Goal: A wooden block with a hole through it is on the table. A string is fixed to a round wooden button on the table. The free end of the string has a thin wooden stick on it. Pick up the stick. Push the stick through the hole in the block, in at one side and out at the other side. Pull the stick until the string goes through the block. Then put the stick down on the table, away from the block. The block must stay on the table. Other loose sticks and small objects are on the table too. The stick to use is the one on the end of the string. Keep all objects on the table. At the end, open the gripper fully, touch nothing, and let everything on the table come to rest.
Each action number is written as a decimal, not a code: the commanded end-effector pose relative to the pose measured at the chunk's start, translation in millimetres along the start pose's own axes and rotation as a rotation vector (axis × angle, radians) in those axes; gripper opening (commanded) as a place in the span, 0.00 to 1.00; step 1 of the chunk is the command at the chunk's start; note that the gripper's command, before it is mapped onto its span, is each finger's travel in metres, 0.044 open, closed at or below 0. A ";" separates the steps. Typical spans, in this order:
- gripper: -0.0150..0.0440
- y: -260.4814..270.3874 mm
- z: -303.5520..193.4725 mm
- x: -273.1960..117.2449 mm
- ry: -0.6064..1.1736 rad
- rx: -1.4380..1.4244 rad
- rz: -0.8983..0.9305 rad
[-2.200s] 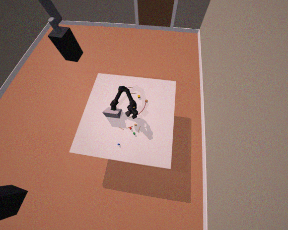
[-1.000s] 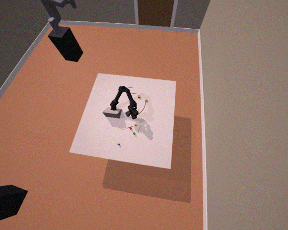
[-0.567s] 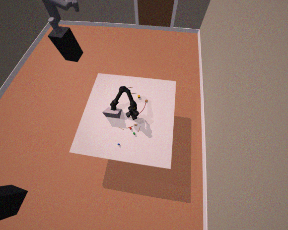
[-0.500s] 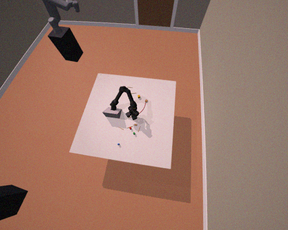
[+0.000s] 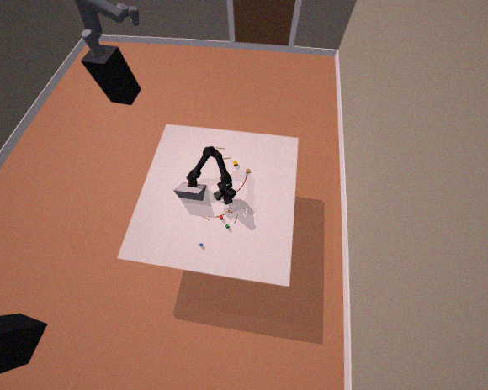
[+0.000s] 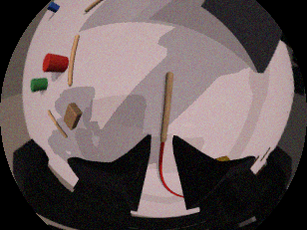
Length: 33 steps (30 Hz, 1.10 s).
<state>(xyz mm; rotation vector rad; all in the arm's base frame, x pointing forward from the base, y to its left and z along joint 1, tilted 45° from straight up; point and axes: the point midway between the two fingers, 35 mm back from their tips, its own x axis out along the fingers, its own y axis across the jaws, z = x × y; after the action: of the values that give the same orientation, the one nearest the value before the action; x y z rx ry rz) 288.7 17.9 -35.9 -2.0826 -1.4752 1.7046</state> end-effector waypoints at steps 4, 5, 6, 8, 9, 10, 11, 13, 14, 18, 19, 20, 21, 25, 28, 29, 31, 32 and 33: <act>0.46 -1.9 1.8 7.1 0.002 0.010 -0.006; 0.46 -1.9 1.8 7.1 0.002 0.010 -0.006; 0.46 -1.9 1.8 7.1 0.002 0.010 -0.006; 0.46 -1.9 1.8 7.1 0.002 0.010 -0.006; 0.46 -1.9 1.8 7.1 0.002 0.010 -0.006; 0.42 -1.1 1.1 5.8 -0.001 0.002 -0.003; 0.37 -1.1 1.1 5.8 -0.001 0.002 -0.003; 0.28 -1.1 1.1 5.8 -0.001 0.002 -0.003; 0.25 -1.1 1.1 5.8 -0.001 0.002 -0.003; 0.25 -1.1 1.1 5.8 -0.001 0.002 -0.003; 0.25 -1.1 1.1 5.8 -0.001 0.002 -0.003; 0.25 -1.1 1.1 5.8 -0.001 0.002 -0.003; 0.25 -1.1 1.1 5.8 -0.001 0.002 -0.003; 0.25 -0.7 0.9 2.6 -0.001 0.002 -0.002; 0.25 -0.3 0.8 -1.2 -0.001 0.002 -0.002; 0.25 -0.2 0.7 -2.5 -0.001 0.002 -0.002; 0.25 0.0 0.6 -5.0 -0.001 0.002 -0.002; 0.25 0.1 0.6 -6.3 -0.001 0.002 -0.001; 0.25 0.2 0.6 -7.5 -0.001 0.003 -0.001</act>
<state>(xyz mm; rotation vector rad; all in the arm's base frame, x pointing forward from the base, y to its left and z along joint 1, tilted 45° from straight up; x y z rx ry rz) 285.3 17.1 -34.6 -2.0633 -1.4699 1.7090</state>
